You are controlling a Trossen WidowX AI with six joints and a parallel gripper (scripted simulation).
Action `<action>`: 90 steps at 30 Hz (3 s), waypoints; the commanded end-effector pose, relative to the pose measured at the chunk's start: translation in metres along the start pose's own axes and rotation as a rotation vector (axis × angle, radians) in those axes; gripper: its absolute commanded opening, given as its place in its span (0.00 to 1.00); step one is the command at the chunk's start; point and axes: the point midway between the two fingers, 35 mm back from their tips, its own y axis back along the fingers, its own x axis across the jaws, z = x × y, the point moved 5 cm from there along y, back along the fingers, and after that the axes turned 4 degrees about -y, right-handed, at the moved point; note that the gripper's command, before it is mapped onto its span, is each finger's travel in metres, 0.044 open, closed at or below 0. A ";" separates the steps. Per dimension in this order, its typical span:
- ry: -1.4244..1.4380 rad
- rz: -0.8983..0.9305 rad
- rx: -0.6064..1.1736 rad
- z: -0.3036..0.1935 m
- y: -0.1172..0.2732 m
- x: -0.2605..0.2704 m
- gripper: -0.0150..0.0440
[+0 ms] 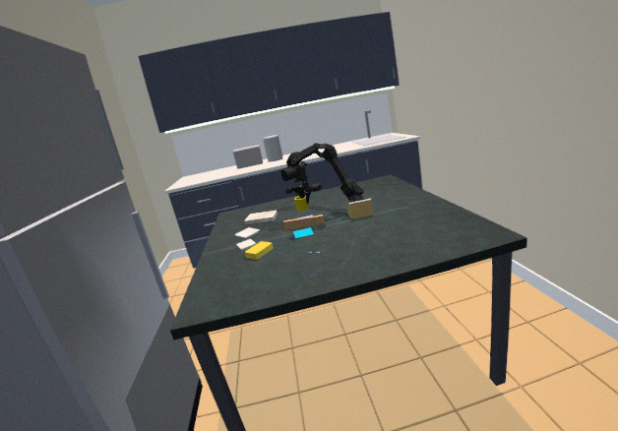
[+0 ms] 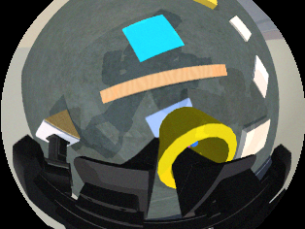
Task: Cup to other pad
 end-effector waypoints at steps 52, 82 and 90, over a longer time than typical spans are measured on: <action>-0.011 0.001 -0.011 0.118 0.005 0.049 0.25; -0.011 0.002 -0.013 0.152 -0.004 0.063 0.25; -0.012 0.001 -0.013 0.152 -0.013 0.063 0.25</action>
